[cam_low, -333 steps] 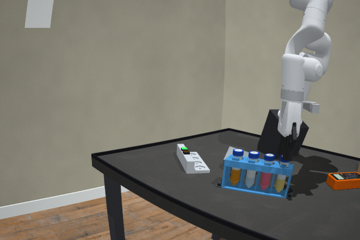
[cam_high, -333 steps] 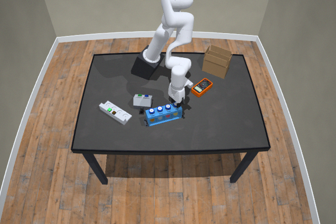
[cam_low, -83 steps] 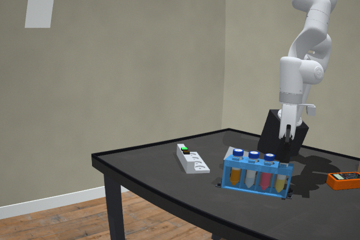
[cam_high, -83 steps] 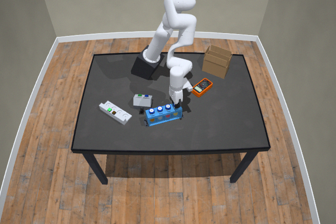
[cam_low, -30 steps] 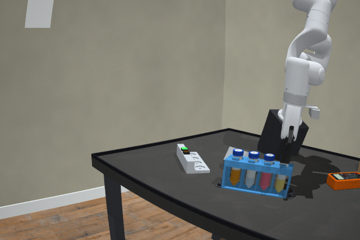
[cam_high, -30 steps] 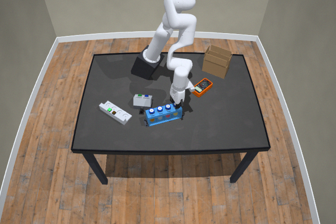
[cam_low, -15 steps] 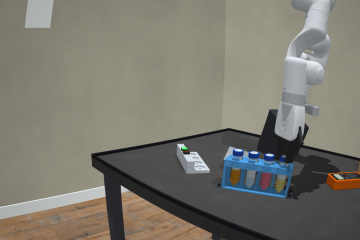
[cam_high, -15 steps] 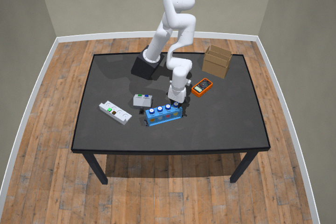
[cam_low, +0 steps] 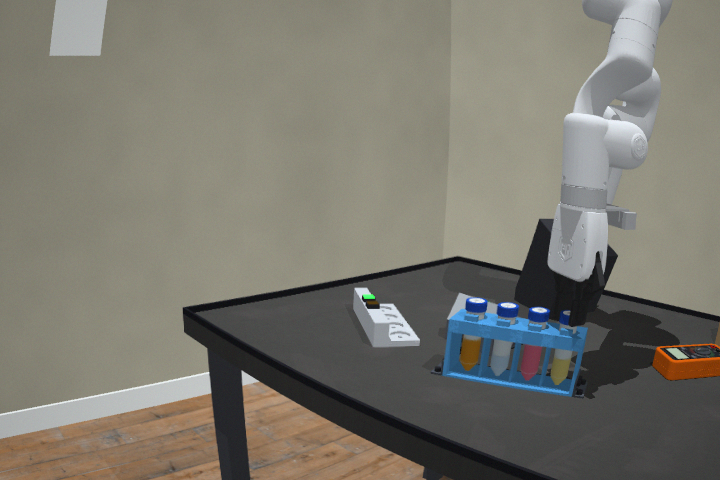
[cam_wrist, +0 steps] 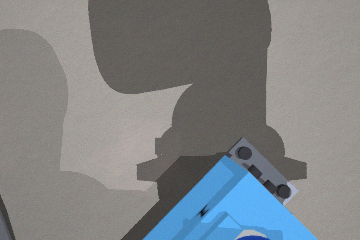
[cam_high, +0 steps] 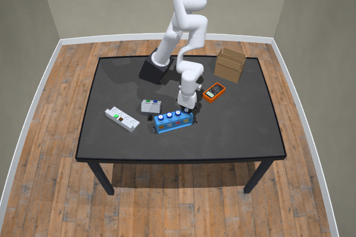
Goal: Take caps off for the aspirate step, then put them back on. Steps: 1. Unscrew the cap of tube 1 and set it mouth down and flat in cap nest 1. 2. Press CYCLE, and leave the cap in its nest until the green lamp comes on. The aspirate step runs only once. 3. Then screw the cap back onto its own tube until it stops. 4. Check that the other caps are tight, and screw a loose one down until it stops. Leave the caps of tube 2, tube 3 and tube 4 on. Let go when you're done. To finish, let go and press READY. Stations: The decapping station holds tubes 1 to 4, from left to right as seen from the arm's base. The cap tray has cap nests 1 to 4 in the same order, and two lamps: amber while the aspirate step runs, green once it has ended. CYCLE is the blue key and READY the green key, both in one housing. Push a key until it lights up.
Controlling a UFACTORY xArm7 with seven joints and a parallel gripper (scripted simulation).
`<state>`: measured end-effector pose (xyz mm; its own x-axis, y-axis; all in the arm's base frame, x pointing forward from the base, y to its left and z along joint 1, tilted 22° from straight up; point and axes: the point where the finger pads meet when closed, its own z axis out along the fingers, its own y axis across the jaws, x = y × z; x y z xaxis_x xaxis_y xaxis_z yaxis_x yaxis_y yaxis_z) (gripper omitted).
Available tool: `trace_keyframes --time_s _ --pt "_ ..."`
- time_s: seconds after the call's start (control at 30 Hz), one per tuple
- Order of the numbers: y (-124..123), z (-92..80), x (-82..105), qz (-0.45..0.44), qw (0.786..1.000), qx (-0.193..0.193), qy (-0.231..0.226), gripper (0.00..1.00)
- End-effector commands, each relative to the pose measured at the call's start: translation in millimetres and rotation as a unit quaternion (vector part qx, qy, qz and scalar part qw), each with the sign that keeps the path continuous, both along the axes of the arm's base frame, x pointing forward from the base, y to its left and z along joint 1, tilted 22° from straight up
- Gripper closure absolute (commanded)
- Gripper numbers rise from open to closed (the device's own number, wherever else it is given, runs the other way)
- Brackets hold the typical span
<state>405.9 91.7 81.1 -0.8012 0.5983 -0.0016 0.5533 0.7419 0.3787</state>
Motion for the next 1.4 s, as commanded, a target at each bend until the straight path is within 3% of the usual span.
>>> trace_keyframes --time_s 0.0,0.2,0.43,0.67,0.73,0.93,1.13,1.37 --pt "0.1 0.5 0.9 -0.023 1.0 0.006 0.007 1.0" --pt "0.1 0.4 0.9 -0.116 0.992 0.029 0.037 1.0" --pt "0.2 0.1 1.0 -0.274 0.955 0.068 0.089 1.0" --pt "0.3 -0.2 1.1 -0.423 0.889 0.105 0.138 1.0" --pt "0.3 -0.2 1.1 -0.423 0.889 0.105 0.138 1.0" --pt "0.4 -0.4 1.1 -0.541 0.811 0.134 0.176 1.0" --pt "0.5 -0.6 1.2 -0.647 0.714 0.16 0.211 1.0" --pt "0.5 -0.6 1.2 -0.654 0.707 0.162 0.213 1.0"
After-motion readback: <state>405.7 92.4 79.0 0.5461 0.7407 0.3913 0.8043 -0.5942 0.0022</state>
